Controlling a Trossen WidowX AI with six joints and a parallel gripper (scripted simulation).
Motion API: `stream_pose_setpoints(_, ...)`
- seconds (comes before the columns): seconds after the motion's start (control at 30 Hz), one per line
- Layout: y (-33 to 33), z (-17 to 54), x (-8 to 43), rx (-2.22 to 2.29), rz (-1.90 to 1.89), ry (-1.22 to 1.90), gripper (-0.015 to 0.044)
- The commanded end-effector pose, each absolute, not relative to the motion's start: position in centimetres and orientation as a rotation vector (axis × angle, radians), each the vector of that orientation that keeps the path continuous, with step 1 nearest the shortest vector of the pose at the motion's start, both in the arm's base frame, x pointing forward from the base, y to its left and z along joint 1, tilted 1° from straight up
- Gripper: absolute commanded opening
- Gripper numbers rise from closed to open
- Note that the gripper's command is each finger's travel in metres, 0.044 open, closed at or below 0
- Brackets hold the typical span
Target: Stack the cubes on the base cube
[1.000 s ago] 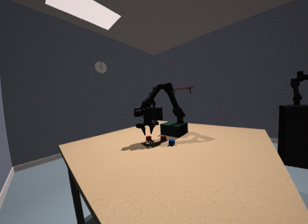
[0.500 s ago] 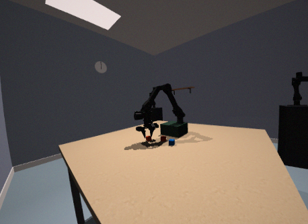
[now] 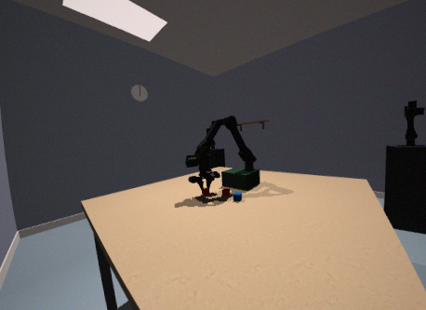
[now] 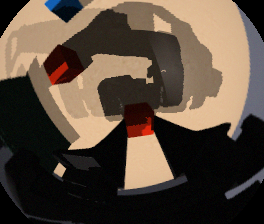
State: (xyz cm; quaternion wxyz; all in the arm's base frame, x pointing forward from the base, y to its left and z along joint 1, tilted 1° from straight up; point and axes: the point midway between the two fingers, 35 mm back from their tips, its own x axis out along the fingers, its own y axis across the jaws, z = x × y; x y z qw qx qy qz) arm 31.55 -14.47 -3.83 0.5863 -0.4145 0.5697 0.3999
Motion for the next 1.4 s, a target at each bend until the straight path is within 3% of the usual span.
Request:
stream_pose_setpoints(0.0,-14.5,-2.9,31.7,-0.969,0.935,1.325,0.0105)
stream_pose_setpoints(1.03,-14.5,6.8,31.4,-0.969,0.934,1.325,0.0105)
stream_pose_setpoints(1.37,-13.0,6.7,31.7,-0.886,0.855,1.36,0.0105)
